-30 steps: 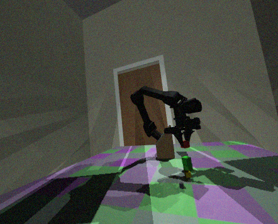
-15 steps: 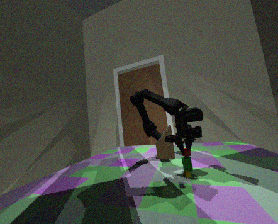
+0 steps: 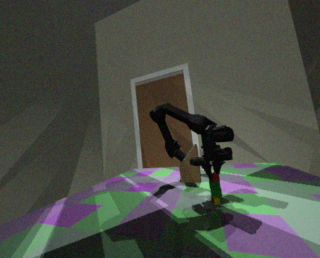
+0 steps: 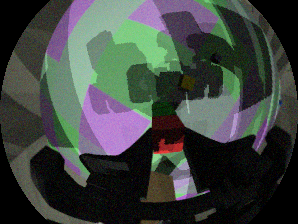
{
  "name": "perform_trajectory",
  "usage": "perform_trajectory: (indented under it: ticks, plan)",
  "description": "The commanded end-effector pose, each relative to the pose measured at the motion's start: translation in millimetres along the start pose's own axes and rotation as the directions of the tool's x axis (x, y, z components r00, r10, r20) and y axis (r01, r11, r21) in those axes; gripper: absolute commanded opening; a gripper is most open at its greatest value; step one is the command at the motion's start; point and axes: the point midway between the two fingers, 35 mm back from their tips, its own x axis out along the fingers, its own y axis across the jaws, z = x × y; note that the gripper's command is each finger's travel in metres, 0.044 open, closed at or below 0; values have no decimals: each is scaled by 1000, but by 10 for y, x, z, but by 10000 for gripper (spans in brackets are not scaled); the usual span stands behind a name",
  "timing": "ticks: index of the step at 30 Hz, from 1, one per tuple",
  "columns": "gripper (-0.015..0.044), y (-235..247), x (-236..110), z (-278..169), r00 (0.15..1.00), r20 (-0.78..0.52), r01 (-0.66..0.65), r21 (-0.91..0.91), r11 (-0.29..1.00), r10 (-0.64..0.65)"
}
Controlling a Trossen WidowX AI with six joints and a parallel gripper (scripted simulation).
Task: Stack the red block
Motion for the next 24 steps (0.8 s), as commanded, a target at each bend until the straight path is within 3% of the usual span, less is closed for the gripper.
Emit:
perform_trajectory:
  ticks: [1,23,24]
  plan:
    - [0,-6,12,-6,1000,-1,4,-3,1000,-4]
    - [0,-8,-34,-1,1000,-1,4,-3,1000,-4]
    - [26,-2,11,-5,1000,-1,1,-2,1000,-1]
